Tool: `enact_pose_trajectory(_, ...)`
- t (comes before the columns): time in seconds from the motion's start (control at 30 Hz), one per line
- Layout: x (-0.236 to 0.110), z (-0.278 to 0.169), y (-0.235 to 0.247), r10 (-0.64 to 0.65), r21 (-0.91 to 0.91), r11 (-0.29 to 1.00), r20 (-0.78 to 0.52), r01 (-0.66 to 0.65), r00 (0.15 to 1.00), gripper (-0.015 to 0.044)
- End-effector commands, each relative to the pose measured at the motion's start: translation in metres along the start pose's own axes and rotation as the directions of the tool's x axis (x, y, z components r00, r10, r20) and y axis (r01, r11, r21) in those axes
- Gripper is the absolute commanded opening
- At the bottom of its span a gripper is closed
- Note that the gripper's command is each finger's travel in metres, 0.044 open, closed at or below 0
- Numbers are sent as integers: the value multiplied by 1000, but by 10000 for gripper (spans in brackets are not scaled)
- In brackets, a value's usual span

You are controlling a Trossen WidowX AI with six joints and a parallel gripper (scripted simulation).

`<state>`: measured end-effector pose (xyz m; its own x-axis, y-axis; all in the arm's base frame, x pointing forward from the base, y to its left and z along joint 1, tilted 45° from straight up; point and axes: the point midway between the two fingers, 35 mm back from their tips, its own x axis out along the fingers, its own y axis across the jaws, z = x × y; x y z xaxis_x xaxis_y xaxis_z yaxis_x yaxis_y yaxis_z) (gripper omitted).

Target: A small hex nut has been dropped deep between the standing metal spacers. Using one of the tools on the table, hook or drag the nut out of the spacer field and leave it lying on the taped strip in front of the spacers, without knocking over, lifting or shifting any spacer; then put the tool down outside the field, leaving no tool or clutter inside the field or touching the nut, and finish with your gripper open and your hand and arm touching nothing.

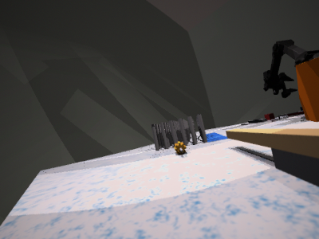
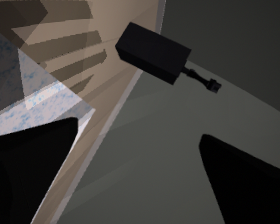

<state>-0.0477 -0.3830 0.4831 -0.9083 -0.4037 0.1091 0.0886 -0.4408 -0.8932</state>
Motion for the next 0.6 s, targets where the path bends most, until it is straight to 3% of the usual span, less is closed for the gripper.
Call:
enact_pose_trajectory(0.0, -1, 1, 0, 1, 1, 1000, 7, -1, 1000, 426)
enact_pose_trajectory(0.13, -27, 17, 1, 19, 22, 999, 140, -23, 990, 440)
enact_pose_trajectory(0.33, -71, 46, 40, 71, 52, 994, 347, -94, 935, 440)
enact_pose_trajectory(0.57, -160, 75, 103, 180, 48, 961, 640, -273, 747, 440)
